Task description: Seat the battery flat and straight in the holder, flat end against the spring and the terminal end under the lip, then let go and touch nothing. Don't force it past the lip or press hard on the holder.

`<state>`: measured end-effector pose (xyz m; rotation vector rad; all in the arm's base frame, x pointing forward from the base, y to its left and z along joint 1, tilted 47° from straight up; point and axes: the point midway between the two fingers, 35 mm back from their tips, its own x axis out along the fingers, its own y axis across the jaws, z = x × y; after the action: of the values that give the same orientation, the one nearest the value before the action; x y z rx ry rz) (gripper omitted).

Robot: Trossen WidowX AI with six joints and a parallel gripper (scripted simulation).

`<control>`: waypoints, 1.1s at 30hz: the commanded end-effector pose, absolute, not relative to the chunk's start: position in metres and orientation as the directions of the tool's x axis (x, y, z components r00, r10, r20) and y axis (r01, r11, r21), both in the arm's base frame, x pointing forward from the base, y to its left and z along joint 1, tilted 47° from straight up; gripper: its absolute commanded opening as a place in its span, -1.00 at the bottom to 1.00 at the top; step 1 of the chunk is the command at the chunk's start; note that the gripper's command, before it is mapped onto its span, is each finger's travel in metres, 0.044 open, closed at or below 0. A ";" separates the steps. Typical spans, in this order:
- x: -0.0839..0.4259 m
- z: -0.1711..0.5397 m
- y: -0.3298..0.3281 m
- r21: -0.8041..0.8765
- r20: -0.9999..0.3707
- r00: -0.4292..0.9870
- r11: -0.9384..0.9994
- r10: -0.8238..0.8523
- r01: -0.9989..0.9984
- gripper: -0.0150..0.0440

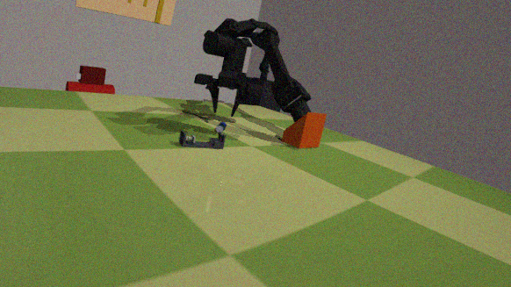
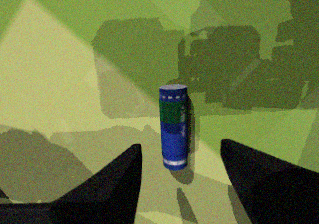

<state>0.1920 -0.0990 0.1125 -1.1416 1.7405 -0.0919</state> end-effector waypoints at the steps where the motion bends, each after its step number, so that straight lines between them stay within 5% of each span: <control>1: 0.191 0.109 -0.104 -0.531 -0.689 -0.046 0.547 -0.723 -0.648 0.27; 26: 0.188 0.083 -0.132 -0.533 -0.686 -0.046 0.544 -0.726 -0.647 0.27; 33: 0.188 0.083 -0.132 -0.533 -0.686 -0.046 0.544 -0.726 -0.647 -0.22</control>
<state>0.1881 -0.1313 0.0831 -1.1437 1.7435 -0.0949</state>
